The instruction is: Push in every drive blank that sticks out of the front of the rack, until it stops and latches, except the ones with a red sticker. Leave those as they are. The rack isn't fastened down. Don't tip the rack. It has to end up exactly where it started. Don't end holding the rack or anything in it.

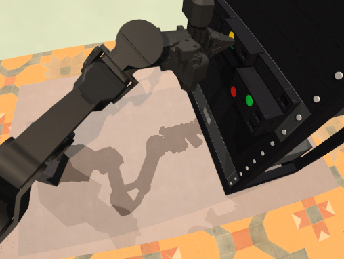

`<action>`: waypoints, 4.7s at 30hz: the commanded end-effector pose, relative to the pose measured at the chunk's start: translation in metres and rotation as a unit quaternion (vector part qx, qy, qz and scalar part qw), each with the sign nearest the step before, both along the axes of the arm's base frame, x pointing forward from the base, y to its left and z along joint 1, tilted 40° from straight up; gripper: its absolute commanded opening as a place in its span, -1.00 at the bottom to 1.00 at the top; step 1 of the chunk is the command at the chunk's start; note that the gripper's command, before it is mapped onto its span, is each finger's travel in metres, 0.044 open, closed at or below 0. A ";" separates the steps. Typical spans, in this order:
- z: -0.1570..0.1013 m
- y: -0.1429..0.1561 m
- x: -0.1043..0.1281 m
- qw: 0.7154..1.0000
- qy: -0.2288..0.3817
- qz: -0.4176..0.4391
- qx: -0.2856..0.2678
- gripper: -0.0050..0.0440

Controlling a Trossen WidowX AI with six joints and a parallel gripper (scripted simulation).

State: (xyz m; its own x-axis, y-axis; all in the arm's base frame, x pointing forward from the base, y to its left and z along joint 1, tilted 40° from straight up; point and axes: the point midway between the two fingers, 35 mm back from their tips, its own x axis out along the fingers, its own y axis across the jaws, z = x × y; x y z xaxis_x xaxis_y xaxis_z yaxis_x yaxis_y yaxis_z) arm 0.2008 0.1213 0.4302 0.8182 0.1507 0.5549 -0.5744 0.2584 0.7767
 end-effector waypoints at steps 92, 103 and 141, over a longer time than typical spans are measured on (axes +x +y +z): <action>0.019 -0.003 0.002 1.000 -0.009 0.002 0.010 -0.80; 0.023 -0.003 0.003 1.000 -0.009 0.002 0.010 -0.80; 0.026 -0.003 0.004 1.000 -0.009 0.002 0.010 -0.80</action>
